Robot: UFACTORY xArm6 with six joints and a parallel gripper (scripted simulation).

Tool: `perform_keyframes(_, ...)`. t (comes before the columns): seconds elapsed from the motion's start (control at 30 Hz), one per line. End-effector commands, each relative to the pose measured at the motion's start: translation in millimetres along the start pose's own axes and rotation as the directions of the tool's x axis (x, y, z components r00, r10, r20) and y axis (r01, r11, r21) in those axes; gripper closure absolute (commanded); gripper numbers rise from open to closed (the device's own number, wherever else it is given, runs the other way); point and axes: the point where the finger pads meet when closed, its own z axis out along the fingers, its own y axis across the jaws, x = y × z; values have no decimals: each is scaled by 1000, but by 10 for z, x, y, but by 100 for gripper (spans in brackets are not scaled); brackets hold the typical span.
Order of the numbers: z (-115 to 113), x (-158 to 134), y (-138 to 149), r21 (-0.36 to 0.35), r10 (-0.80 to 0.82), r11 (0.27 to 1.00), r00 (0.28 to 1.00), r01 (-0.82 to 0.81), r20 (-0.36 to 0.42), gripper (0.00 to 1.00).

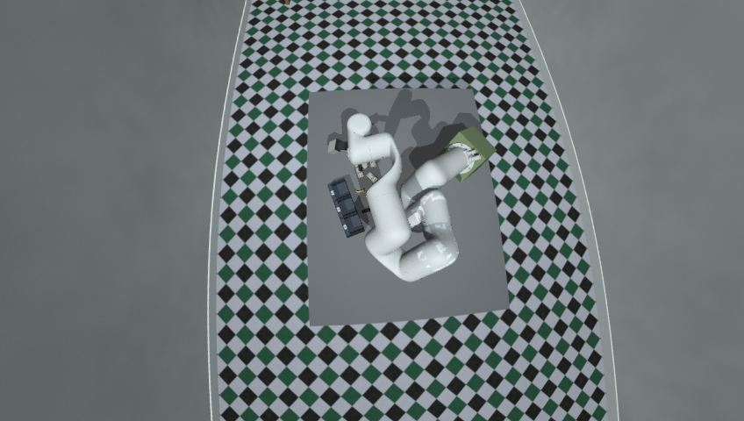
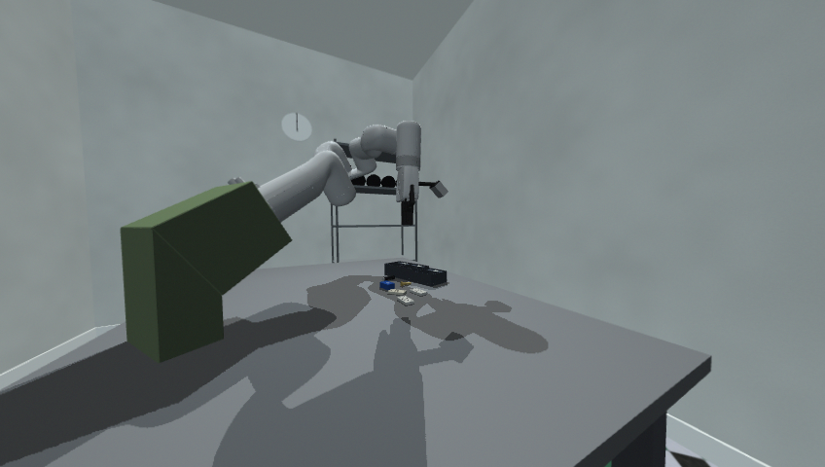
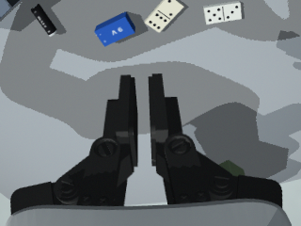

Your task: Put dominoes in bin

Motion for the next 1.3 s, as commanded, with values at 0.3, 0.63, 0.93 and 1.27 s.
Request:
perform_keyframes(0.3, 26, -106, 34, -21, -157, 987, 987, 156, -21, 93)
perform_keyframes(0.63, 427, 256, -187, -25, -452, 892, 892, 452, -14, 93)
perform_keyframes(0.93, 926, 705, -465, -27, -505, 863, 863, 505, -13, 93)
perform_keyframes(1.27, 1257, 1004, -643, -27, -505, 863, 863, 505, -13, 93)
